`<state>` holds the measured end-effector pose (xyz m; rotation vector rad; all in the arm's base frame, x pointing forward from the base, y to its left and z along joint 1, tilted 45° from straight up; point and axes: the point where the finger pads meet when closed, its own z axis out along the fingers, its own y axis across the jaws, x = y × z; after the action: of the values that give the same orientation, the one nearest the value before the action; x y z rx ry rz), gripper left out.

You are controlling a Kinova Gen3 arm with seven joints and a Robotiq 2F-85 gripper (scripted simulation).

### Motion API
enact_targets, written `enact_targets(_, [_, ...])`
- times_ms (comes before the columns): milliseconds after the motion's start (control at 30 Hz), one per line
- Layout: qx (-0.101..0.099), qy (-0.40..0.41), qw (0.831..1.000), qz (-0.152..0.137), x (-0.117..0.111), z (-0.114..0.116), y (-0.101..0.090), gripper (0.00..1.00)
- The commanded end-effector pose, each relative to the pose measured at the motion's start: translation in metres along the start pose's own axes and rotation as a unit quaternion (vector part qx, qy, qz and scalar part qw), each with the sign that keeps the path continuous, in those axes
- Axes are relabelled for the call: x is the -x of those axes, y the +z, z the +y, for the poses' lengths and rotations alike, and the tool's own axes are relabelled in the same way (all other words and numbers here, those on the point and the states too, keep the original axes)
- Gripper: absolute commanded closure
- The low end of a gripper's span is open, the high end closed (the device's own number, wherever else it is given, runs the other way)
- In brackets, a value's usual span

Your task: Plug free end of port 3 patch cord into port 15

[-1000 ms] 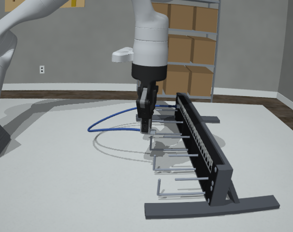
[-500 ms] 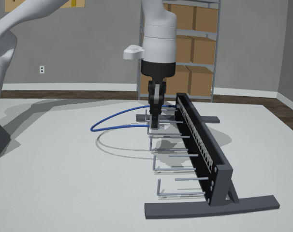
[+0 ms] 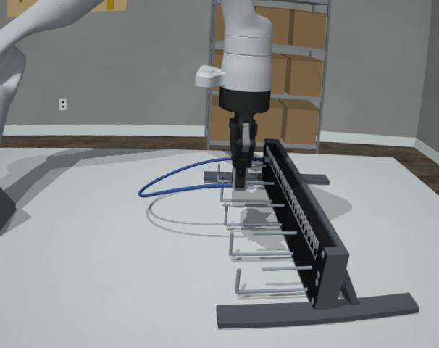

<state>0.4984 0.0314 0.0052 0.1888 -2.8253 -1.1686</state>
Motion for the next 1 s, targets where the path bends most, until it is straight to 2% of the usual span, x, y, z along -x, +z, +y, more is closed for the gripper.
enact_targets(0, [-0.001,-0.004,1.0,-0.001,0.0019,0.0008,-0.0015,1.0])
enact_targets(967, [-0.001,-0.014,1.0,-0.001,0.0046,0.0029,-0.0023,1.0])
